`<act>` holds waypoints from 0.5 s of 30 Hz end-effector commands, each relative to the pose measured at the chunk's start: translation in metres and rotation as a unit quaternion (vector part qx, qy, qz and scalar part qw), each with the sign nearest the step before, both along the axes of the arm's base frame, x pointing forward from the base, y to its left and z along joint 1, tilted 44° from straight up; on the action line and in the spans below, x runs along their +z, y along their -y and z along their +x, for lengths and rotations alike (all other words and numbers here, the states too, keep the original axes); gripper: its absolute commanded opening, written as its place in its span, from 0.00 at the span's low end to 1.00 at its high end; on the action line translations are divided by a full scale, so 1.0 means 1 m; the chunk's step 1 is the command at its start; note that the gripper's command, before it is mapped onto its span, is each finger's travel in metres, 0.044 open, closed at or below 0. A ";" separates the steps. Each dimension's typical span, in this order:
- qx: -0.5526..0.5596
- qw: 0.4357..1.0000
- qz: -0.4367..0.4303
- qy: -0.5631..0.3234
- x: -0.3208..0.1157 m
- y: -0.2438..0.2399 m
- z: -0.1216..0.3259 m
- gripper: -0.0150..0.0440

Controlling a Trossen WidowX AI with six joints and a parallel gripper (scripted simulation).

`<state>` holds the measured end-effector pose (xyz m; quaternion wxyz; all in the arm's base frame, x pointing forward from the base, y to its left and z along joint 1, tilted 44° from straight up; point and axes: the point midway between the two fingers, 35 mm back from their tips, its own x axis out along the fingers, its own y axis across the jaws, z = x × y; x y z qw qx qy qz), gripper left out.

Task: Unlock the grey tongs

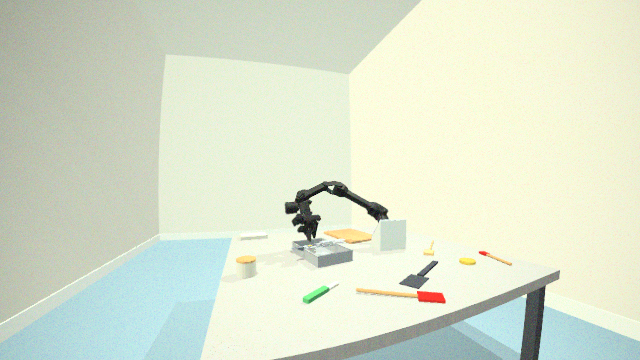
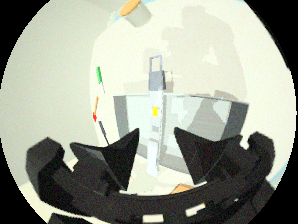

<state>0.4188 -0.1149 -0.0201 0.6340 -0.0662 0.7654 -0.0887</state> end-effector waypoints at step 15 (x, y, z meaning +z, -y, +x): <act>0.002 1.000 -0.001 -0.005 -0.030 0.007 -0.007 0.69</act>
